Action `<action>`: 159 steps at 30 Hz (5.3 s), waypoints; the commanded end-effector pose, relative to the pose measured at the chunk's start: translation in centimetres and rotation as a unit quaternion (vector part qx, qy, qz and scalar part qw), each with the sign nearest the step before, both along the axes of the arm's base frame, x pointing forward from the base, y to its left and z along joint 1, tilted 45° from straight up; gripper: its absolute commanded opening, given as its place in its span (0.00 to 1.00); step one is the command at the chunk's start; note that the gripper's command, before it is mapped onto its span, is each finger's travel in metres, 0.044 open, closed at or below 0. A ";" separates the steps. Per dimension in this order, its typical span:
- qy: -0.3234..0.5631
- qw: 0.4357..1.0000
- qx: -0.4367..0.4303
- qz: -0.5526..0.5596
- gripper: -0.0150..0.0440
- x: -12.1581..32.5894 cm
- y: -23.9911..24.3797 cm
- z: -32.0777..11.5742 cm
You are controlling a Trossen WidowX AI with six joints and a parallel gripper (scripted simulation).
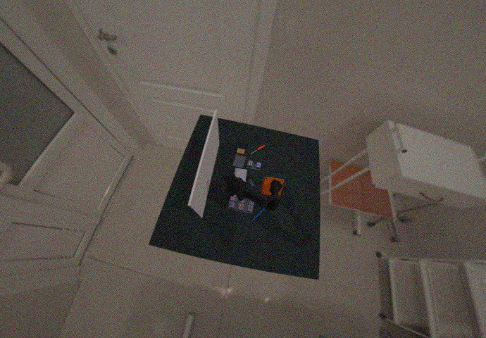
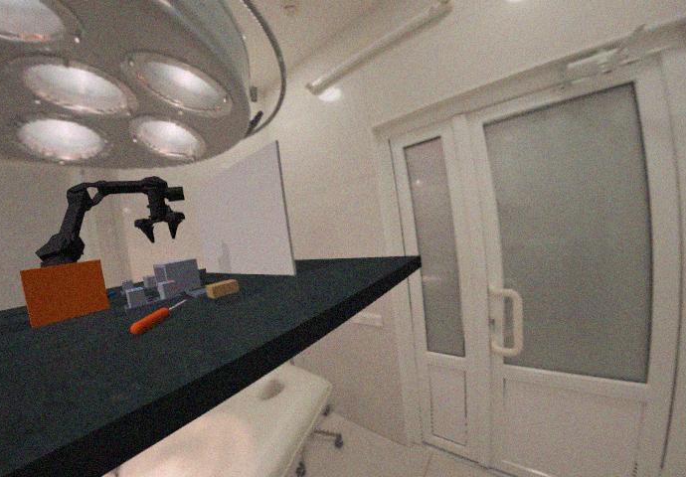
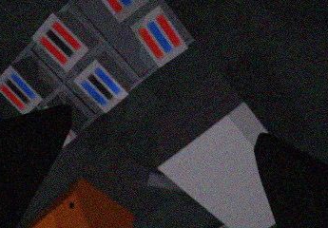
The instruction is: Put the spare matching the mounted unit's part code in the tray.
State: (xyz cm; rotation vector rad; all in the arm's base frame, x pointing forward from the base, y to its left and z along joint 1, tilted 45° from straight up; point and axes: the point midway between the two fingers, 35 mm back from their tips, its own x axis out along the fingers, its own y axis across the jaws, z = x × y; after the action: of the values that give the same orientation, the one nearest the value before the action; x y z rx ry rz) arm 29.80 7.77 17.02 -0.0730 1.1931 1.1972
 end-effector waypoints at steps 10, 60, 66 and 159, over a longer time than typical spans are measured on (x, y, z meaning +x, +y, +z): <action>-0.239 0.931 0.061 0.269 1.00 -14.1 5.3 1.8; -0.251 0.923 0.063 0.283 0.76 -15.2 12.3 -3.5; -0.252 0.923 0.063 0.283 0.76 -15.4 13.0 -4.2; -0.248 0.926 0.058 0.279 0.25 -13.2 4.2 2.5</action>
State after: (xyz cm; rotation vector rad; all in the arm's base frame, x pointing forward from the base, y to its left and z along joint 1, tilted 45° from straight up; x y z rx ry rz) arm 15.77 12.27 19.61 -0.6250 0.6492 1.6252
